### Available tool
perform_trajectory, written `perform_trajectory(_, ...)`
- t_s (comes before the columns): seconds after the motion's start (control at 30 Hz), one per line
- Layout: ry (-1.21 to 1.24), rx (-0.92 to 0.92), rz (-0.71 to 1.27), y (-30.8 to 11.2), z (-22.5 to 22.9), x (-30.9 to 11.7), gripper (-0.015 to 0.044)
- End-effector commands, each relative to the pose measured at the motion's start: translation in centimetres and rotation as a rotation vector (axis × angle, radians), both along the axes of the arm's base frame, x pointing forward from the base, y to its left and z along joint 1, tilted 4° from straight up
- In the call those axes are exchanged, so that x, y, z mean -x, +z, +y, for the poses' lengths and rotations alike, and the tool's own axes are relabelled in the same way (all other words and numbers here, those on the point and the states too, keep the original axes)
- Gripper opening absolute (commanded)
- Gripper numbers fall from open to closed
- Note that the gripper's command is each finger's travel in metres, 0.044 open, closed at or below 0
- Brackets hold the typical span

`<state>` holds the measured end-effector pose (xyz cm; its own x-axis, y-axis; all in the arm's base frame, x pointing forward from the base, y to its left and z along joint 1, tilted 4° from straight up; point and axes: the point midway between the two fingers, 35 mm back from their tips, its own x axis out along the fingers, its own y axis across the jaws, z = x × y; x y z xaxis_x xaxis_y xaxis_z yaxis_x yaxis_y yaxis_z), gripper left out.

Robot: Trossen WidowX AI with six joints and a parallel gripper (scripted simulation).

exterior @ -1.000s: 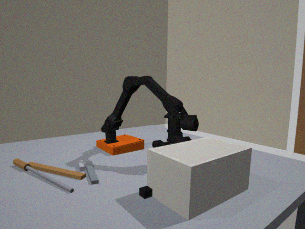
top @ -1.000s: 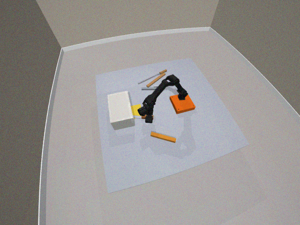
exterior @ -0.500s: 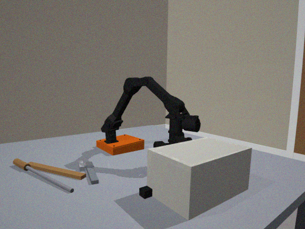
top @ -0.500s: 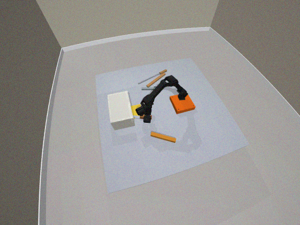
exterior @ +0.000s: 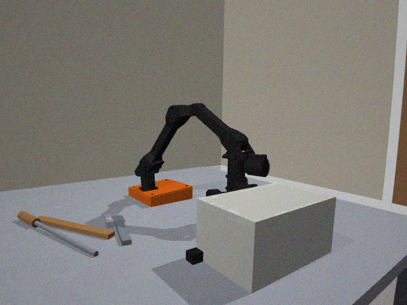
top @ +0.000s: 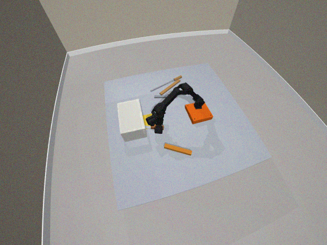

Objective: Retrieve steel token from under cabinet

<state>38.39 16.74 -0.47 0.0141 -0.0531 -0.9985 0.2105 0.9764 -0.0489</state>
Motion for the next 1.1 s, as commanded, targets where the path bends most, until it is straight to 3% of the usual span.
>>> perform_trajectory(0.0,-0.001,-0.002,0.000,0.0,-0.3,-0.3,0.0000)
perform_trajectory(1.07,-0.001,-0.001,0.001,0.0,-1.2,1.2,0.0000)
